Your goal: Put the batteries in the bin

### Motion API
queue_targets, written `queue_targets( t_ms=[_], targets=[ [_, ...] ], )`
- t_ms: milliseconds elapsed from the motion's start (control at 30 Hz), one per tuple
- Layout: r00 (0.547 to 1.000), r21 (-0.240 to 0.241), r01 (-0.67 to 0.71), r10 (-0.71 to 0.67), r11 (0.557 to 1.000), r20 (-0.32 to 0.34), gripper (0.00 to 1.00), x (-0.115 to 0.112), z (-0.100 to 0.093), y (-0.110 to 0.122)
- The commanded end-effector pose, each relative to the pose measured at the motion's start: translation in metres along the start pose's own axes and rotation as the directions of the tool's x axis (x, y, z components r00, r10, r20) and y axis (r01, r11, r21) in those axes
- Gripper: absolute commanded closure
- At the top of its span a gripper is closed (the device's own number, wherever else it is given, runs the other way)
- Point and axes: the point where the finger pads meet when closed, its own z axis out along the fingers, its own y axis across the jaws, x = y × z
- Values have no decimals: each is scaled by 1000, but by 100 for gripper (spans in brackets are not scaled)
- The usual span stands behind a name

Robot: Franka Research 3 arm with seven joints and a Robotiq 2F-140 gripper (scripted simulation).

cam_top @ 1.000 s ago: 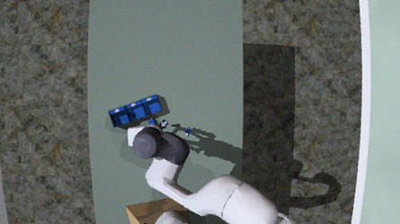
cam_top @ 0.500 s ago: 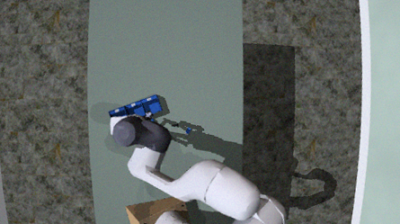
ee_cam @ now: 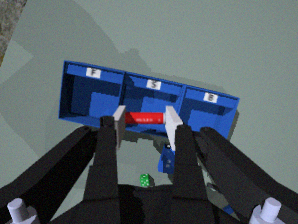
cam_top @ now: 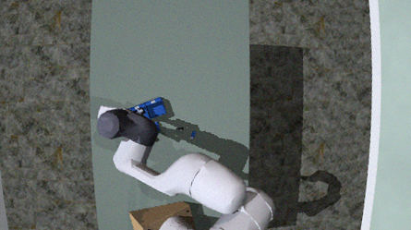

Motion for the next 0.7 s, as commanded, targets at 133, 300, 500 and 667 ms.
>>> queue_targets(
  t_ms=[133, 300, 500, 667],
  targets=[
    [983, -21, -185, 185, 983, 19, 71, -2, 1, 2],
    [983, -21, -185, 185, 983, 19, 71, -2, 1, 3],
    [983, -21, -185, 185, 983, 19, 71, -2, 1, 2],
    [983, -21, -185, 185, 983, 19, 71, -2, 1, 2]
  ],
)
